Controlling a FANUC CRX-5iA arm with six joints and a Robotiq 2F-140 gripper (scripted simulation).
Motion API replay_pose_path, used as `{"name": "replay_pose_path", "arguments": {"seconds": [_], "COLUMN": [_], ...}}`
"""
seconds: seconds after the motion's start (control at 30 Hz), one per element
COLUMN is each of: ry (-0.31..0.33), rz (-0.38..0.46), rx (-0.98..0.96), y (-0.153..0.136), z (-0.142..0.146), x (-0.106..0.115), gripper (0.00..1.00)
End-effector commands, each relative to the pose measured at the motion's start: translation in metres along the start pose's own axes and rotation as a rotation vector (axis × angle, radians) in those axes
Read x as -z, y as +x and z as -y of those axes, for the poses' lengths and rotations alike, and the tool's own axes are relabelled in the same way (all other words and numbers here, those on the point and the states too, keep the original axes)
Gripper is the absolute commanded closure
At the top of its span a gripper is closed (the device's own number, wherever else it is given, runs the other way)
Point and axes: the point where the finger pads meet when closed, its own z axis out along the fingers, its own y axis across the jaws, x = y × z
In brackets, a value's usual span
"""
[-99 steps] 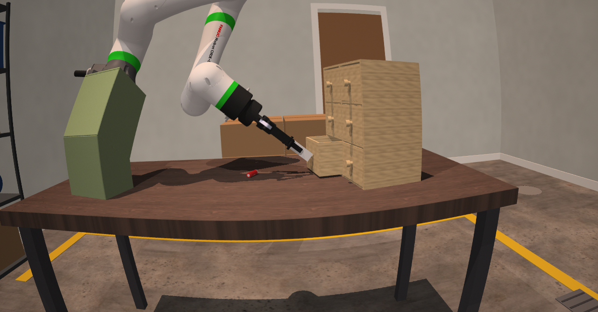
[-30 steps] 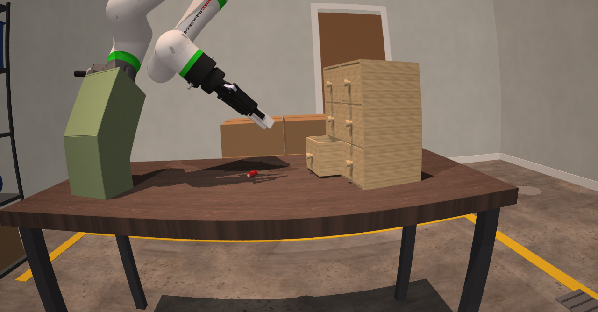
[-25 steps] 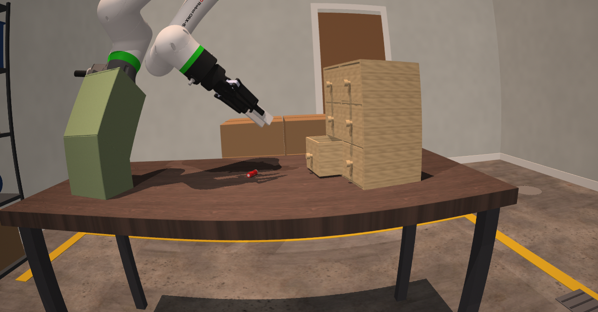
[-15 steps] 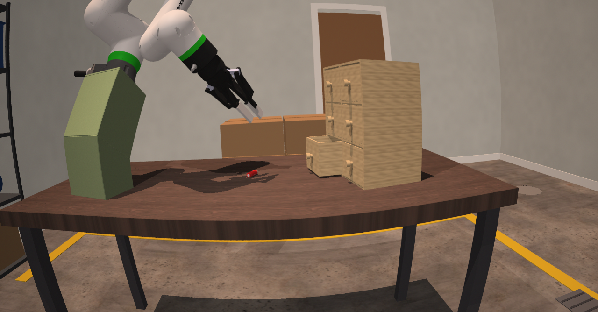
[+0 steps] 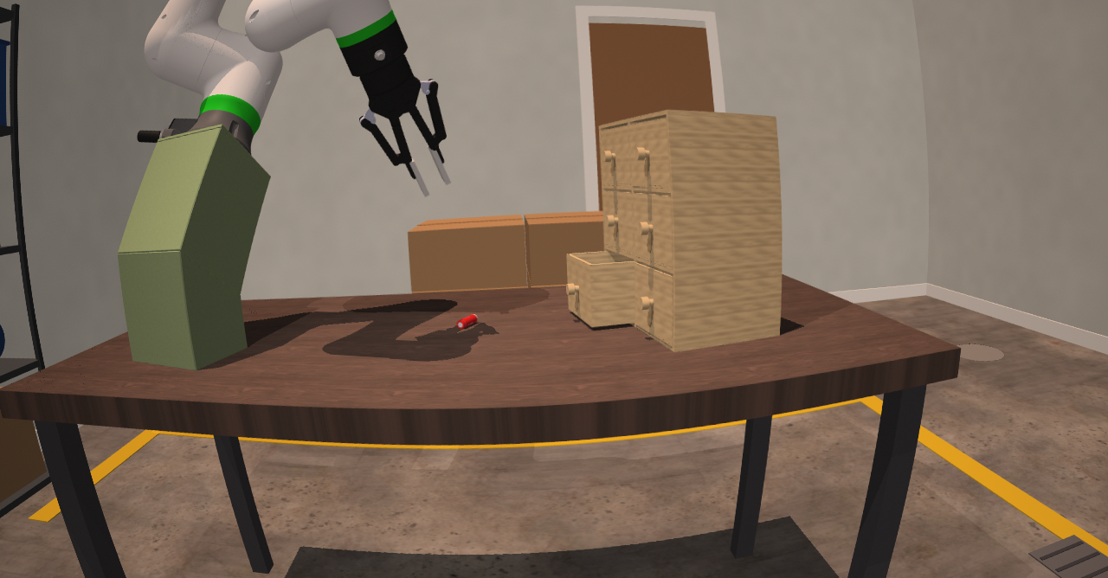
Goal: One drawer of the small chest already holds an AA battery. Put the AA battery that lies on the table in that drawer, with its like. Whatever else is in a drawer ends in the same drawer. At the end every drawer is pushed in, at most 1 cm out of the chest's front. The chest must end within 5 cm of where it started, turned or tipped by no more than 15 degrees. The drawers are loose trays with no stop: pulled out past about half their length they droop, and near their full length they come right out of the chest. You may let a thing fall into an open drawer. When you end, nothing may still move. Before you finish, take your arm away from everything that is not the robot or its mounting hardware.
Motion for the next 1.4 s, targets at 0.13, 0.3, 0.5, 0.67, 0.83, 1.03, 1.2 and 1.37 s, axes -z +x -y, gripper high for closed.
{"name": "replay_pose_path", "arguments": {"seconds": [0.13, 0.3, 0.5, 0.67, 0.83, 1.03, 1.2, 1.37], "ry": [0.228, 0.365, 0.513, 0.646, 0.663, 0.663, 0.663, 0.663], "rz": [0.007, 0.009, 0.014, 0.018, 0.018, 0.018, 0.018, 0.018], "rx": [0.482, 0.768, 1.075, 1.352, 1.387, 1.387, 1.387, 1.387], "y": [0.0029, 0.0029, 0.0029, 0.0029, 0.0029, 0.0029, 0.0029, 0.0029], "z": [0.0052, 0.0052, 0.0052, 0.0052, 0.0052, 0.0052, 0.0052, 0.0052], "x": [0.0107, 0.0107, 0.0107, 0.0107, 0.0107, 0.0107, 0.0107, 0.0107], "gripper": [0.80, 0.80, 0.80, 0.80, 0.80, 0.80, 0.00, 0.00]}}
